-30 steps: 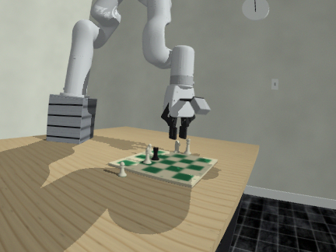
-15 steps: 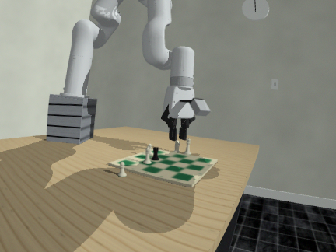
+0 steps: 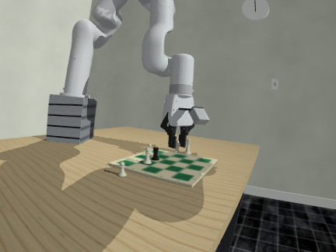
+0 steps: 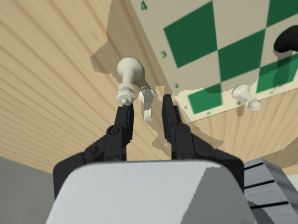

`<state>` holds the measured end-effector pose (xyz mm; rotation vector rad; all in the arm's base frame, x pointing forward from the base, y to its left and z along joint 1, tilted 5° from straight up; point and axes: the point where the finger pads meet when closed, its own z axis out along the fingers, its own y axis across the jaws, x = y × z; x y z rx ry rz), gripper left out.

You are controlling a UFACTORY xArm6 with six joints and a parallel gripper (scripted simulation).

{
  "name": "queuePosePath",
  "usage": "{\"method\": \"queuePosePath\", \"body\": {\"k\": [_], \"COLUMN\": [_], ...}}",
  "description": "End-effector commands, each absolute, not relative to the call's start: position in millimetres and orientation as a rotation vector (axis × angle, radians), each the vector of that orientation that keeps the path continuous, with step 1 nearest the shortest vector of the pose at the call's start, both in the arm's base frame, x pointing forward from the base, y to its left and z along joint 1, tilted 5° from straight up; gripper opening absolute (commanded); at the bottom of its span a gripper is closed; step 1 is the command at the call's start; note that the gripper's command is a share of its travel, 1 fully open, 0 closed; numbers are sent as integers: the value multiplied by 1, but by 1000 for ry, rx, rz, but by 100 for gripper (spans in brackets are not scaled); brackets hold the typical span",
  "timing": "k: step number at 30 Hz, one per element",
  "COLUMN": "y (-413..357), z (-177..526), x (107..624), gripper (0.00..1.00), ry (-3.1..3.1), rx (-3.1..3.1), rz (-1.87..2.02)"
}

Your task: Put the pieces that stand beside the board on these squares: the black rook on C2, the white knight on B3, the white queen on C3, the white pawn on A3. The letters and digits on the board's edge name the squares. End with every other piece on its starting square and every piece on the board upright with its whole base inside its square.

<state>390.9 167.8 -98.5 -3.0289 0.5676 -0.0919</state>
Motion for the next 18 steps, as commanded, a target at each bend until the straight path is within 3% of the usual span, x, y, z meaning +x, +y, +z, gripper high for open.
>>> {"method": "queuePosePath", "body": {"k": [1,18], "y": [169,169], "z": [-102,-103], "x": [393,393], "gripper": [37,37], "ry": [567,567], "rx": [-3025,-3025], "rz": [-96,-96]}}
